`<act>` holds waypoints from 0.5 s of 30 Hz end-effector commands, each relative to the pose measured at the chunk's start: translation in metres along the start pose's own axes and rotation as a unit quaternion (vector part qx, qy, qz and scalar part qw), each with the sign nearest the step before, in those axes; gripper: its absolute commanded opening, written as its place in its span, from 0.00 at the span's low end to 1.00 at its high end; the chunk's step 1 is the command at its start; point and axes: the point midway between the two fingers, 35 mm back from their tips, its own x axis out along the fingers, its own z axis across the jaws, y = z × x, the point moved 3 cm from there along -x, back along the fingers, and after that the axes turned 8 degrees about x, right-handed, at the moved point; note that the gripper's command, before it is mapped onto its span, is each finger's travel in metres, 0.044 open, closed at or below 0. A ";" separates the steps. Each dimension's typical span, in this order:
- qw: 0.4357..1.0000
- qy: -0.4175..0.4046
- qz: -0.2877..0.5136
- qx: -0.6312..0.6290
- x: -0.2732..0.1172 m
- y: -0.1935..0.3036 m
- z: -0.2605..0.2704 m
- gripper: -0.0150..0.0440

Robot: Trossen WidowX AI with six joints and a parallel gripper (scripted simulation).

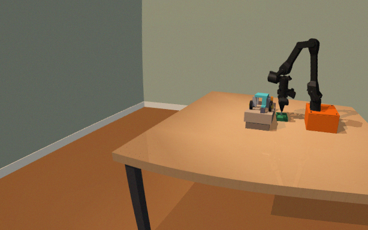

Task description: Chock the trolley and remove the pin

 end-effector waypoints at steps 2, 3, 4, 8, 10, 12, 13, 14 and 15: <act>1.000 -0.001 -0.002 0.000 0.001 -0.001 -0.004 0.58; 1.000 -0.001 -0.002 0.000 0.002 -0.001 -0.004 0.58; 1.000 -0.001 -0.002 0.000 0.002 -0.001 -0.005 0.58; 1.000 -0.001 -0.002 0.000 0.002 -0.001 -0.007 0.58; 1.000 -0.001 -0.002 0.000 0.003 -0.001 -0.008 0.58; 1.000 -0.001 -0.002 0.000 0.003 -0.001 -0.009 0.58; 1.000 -0.001 -0.002 0.000 0.003 -0.002 -0.010 0.58; 1.000 -0.001 -0.002 0.000 0.003 -0.002 -0.010 0.58; 1.000 -0.001 -0.002 0.000 0.004 -0.002 -0.011 0.58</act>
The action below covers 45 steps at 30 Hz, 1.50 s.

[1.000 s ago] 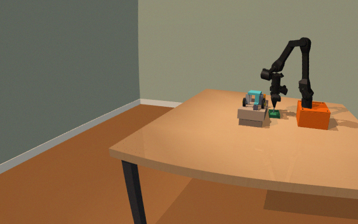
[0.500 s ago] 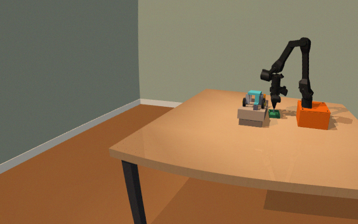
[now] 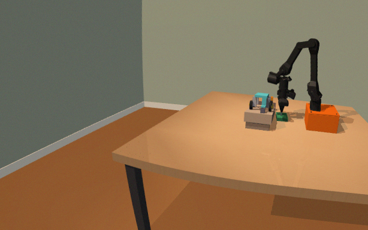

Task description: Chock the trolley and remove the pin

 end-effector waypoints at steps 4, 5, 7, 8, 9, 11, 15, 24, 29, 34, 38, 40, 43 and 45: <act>1.000 -0.001 -0.002 0.000 0.002 -0.001 -0.004 0.58; 1.000 -0.001 -0.002 0.000 0.002 -0.001 -0.005 0.58; 1.000 -0.001 -0.002 0.000 0.003 -0.001 -0.006 0.58; 1.000 -0.001 -0.002 0.000 0.003 -0.001 -0.006 0.58; 1.000 -0.001 -0.002 0.000 0.003 -0.002 -0.007 0.58; 1.000 -0.001 -0.002 0.000 0.004 -0.002 -0.008 0.58; 1.000 -0.001 -0.002 0.000 0.004 -0.002 -0.010 0.58; 1.000 -0.001 -0.002 0.000 0.006 -0.002 -0.014 0.58; 1.000 -0.001 -0.002 0.000 0.007 -0.002 -0.016 0.58; 1.000 -0.001 -0.002 0.000 0.009 -0.003 -0.017 0.58; 1.000 0.000 -0.002 0.000 0.009 -0.003 -0.019 0.58; 1.000 0.000 -0.002 0.000 0.010 -0.003 -0.020 0.58; 1.000 0.000 -0.002 0.000 0.011 -0.004 -0.020 0.58; 1.000 0.000 -0.002 0.000 0.011 -0.004 -0.021 0.58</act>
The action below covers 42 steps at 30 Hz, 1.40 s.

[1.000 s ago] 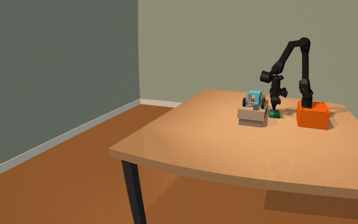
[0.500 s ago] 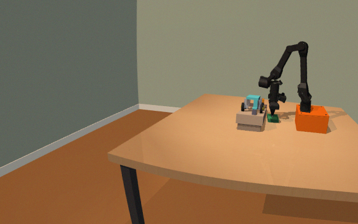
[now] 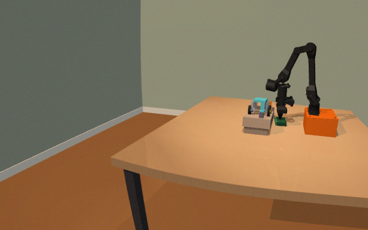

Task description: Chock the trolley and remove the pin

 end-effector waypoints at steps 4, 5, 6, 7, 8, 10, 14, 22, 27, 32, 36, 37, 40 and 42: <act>1.000 -0.001 -0.003 0.000 0.003 -0.002 -0.003 0.58; 1.000 -0.001 -0.003 0.000 0.003 -0.003 -0.003 0.58; 1.000 0.000 0.000 0.000 0.001 -0.001 -0.001 0.62; 1.000 0.000 0.000 0.000 0.001 -0.001 -0.001 0.67; 1.000 0.000 0.000 0.000 0.001 -0.001 -0.001 0.71; 1.000 0.000 0.000 0.000 0.001 -0.001 -0.001 0.80; 1.000 0.000 0.000 0.000 0.001 -0.001 -0.001 0.83; 1.000 -0.001 -0.001 0.000 -0.008 0.000 0.000 0.83; 1.000 -0.001 -0.003 0.000 -0.022 -0.004 0.000 0.88; 1.000 -0.001 -0.003 0.000 -0.033 -0.005 0.002 1.00; 1.000 -0.001 -0.003 0.000 -0.046 -0.006 0.003 1.00; 1.000 -0.001 -0.003 0.000 -0.048 -0.006 0.004 1.00; 1.000 -0.001 -0.003 0.000 -0.057 -0.006 0.005 1.00; 1.000 -0.001 -0.003 0.000 -0.064 -0.005 0.006 1.00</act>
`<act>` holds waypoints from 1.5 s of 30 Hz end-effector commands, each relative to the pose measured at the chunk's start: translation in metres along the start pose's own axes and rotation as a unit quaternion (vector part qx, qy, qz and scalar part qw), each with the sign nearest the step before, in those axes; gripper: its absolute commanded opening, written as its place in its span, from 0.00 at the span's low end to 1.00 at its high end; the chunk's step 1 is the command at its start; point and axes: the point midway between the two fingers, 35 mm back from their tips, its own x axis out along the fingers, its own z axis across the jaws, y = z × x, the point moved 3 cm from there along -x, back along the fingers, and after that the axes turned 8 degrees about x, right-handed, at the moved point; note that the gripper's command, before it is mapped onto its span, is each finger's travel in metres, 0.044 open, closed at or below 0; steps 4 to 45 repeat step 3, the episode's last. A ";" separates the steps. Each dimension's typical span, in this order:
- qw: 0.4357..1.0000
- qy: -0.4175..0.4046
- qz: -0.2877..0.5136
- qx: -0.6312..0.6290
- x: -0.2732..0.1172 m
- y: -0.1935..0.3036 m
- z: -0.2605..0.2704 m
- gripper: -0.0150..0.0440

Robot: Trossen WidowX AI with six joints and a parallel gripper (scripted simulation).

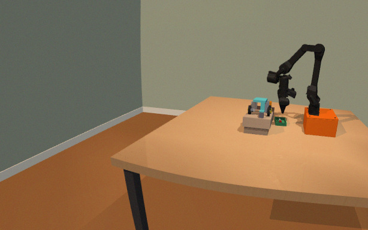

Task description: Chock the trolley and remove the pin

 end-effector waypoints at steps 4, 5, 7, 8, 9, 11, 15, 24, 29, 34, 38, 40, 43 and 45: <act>1.000 -0.003 0.007 0.000 -0.021 0.003 0.005 1.00; 1.000 -0.003 0.007 0.000 -0.021 0.003 0.005 1.00; 1.000 -0.003 0.007 0.000 -0.021 0.003 0.005 1.00; 1.000 -0.003 0.007 0.000 -0.021 0.003 0.005 1.00; 1.000 -0.003 0.007 0.000 -0.021 0.003 0.005 1.00; 1.000 -0.003 0.007 0.000 -0.021 0.003 0.005 1.00; 1.000 -0.003 0.007 0.000 -0.021 0.003 0.005 1.00; 1.000 -0.003 0.007 0.000 -0.021 0.003 0.005 1.00; 1.000 -0.003 0.007 0.000 -0.021 0.003 0.005 1.00; 1.000 -0.003 0.007 0.000 -0.021 0.003 0.005 1.00; 1.000 -0.003 0.007 0.000 -0.021 0.003 0.005 1.00; 1.000 -0.003 0.007 0.000 -0.021 0.003 0.005 1.00; 1.000 -0.003 0.007 0.000 -0.021 0.003 0.005 1.00; 1.000 -0.003 0.007 0.000 -0.021 0.003 0.005 1.00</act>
